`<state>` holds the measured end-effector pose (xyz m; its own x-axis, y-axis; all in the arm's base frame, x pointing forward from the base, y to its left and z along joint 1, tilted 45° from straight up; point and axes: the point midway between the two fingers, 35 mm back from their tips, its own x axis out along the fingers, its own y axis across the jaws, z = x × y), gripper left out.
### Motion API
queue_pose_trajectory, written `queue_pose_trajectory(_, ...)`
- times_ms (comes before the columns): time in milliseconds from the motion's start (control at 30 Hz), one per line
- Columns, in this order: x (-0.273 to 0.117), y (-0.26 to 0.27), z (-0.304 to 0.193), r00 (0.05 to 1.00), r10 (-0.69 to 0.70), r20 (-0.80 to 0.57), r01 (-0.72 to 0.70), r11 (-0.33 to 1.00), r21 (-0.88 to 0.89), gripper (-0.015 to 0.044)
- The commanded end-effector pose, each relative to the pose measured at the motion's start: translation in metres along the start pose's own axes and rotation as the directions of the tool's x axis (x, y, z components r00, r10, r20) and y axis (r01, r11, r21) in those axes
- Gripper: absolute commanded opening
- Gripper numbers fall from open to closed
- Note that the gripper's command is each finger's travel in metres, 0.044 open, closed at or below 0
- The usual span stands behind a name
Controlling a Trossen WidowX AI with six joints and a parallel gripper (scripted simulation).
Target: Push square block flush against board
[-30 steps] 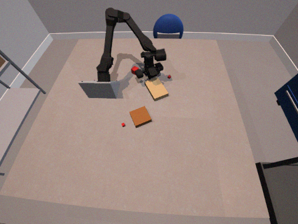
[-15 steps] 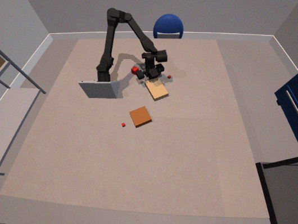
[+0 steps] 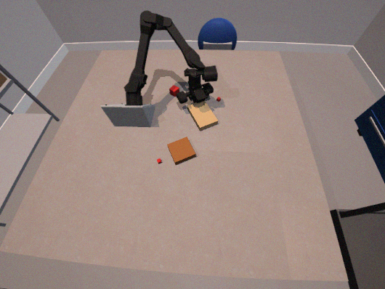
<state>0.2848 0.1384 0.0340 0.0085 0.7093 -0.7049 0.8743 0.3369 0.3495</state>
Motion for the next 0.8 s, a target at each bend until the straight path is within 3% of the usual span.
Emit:
queue_pose_trajectory(0, 0.001, 0.001, 0.007, 1.000, -0.001, 0.007, 0.001, 1.000, 0.001, 0.0000)
queue_pose_trajectory(767, 0.000, 0.002, 0.024, 1.000, -0.002, 0.009, 0.002, 1.000, 0.001, 0.0000)
